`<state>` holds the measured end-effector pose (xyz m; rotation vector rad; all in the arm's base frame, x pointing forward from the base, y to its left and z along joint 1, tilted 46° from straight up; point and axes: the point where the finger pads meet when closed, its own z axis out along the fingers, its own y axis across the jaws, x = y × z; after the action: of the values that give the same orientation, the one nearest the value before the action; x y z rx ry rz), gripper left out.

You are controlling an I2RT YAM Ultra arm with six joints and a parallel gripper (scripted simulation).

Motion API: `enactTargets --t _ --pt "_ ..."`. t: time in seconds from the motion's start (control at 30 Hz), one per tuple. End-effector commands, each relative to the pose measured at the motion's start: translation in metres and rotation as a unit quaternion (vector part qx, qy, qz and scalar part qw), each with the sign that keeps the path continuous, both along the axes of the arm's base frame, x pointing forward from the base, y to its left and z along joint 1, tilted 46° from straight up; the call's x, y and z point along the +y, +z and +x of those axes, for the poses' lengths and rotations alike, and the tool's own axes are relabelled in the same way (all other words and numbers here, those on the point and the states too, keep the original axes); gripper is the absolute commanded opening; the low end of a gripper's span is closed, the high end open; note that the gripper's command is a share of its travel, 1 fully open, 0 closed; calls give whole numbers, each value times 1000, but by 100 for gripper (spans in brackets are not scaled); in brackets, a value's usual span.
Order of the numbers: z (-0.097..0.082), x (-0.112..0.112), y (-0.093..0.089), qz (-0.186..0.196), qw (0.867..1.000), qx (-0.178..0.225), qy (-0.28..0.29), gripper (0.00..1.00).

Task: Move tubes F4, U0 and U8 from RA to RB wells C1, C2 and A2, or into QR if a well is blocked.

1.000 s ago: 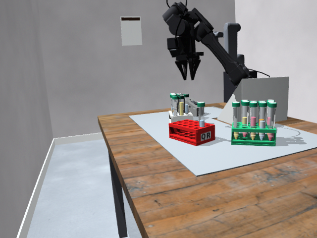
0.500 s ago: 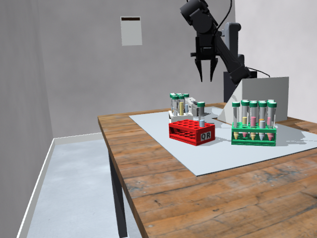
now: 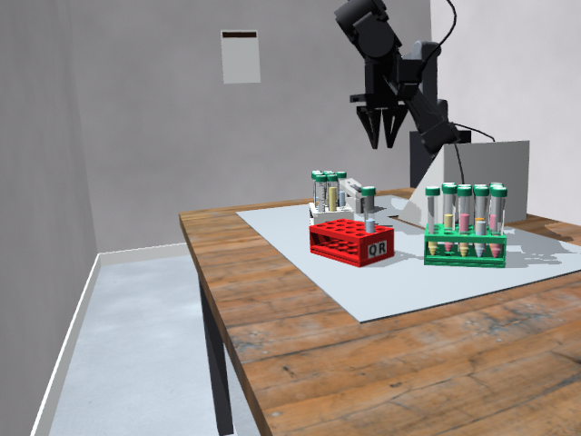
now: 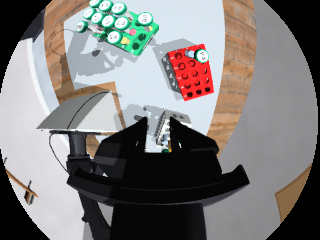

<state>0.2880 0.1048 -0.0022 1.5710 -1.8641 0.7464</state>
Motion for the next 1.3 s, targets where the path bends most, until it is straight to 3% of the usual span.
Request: enactTargets --t 0.0,0.1,0.13,0.3,0.4,1.1,1.2,1.23,1.27 --pt "10 18 6 39 997 33 64 30" --pt "10 18 6 40 996 43 73 30" --pt "6 20 -8 29 995 58 73 30" --pt "4 42 -29 26 996 57 68 30" --pt "1 45 -31 22 996 63 67 30" --pt "-4 117 -98 26 996 59 67 30" --pt "-5 116 -96 25 996 60 67 30" --pt "0 120 -82 37 996 48 68 30" --pt "0 119 -81 36 996 49 68 30"
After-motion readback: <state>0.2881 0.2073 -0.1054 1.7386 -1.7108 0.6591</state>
